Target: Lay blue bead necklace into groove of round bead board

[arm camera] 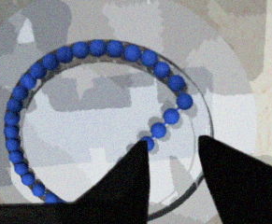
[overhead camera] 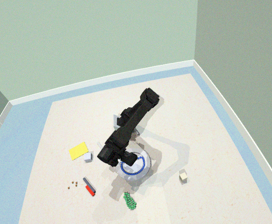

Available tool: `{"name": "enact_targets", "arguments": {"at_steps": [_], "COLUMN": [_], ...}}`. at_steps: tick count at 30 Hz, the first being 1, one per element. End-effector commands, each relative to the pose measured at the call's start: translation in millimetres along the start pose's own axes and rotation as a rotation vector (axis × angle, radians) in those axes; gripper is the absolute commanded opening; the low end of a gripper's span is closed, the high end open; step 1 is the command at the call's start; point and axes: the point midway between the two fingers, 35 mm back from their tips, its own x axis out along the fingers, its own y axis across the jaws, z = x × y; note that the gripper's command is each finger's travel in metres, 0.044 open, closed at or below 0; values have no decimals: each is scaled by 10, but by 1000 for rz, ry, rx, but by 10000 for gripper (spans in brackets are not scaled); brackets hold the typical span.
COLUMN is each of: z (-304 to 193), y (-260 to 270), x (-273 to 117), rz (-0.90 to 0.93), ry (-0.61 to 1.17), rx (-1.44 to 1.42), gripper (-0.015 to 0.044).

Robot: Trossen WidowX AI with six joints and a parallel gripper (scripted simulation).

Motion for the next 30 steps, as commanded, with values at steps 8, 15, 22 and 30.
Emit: {"name": "enact_targets", "arguments": {"at_steps": [8, 15, 22, 30], "z": [107, 136, 131, 118], "y": [-110, -103, -104, -107], "x": [-14, 34, 131, 263], "rz": [-6, -4, -5, -5], "ry": [-3, -15, -12, -6], "rx": [234, 225, 228, 231], "gripper": [120, 120, 120, 120]}}
